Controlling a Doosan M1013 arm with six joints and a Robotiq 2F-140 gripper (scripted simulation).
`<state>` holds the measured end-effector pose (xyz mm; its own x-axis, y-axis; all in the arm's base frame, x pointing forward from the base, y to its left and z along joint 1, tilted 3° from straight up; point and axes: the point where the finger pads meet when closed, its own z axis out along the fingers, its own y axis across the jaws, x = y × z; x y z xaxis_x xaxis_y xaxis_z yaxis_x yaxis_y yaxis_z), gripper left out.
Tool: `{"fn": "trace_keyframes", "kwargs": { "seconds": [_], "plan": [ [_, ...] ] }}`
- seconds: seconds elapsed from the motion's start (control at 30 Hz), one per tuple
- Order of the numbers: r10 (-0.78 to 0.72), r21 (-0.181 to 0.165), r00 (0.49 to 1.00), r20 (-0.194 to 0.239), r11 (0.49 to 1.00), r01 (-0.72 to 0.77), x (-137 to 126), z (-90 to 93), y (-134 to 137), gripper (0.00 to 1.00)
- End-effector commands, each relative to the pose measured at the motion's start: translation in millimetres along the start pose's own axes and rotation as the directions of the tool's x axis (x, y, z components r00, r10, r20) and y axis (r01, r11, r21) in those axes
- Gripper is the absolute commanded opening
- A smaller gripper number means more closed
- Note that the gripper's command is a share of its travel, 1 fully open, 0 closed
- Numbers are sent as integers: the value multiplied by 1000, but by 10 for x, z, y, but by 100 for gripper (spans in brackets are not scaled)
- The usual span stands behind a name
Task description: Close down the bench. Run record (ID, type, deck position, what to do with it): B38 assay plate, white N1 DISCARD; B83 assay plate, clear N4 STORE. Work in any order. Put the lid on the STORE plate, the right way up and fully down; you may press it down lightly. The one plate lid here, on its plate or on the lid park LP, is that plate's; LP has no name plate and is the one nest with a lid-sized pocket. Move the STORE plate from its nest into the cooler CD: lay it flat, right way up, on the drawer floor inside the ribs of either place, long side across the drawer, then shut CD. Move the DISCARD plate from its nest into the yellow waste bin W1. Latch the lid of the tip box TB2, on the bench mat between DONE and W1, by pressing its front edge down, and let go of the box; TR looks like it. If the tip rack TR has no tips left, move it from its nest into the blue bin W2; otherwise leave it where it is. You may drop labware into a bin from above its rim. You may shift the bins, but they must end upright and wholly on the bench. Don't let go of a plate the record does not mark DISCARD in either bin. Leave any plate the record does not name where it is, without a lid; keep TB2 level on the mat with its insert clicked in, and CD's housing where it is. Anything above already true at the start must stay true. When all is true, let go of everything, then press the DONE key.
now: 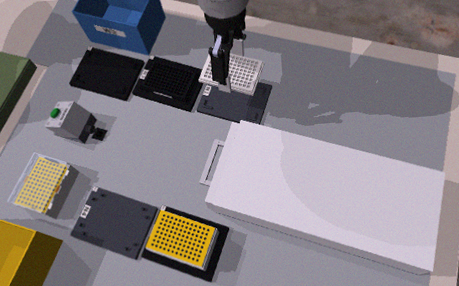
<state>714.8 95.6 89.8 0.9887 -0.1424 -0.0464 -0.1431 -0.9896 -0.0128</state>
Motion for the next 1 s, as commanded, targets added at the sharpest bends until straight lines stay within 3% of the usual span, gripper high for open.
{"fn": "trace_keyframes", "kwargs": {
  "seconds": [0.0, 0.57, 0.97],
  "plan": [
    [0, 0, 1000, 0, 1000, 0, 0, -27, 0, 0],
    [0, 0, 1000, 0, 1000, 0, 0, -127, 0, 0],
    [-16, 0, 1000, 0, 1000, 16, -178, -127, 266, 0]
  ]
}}
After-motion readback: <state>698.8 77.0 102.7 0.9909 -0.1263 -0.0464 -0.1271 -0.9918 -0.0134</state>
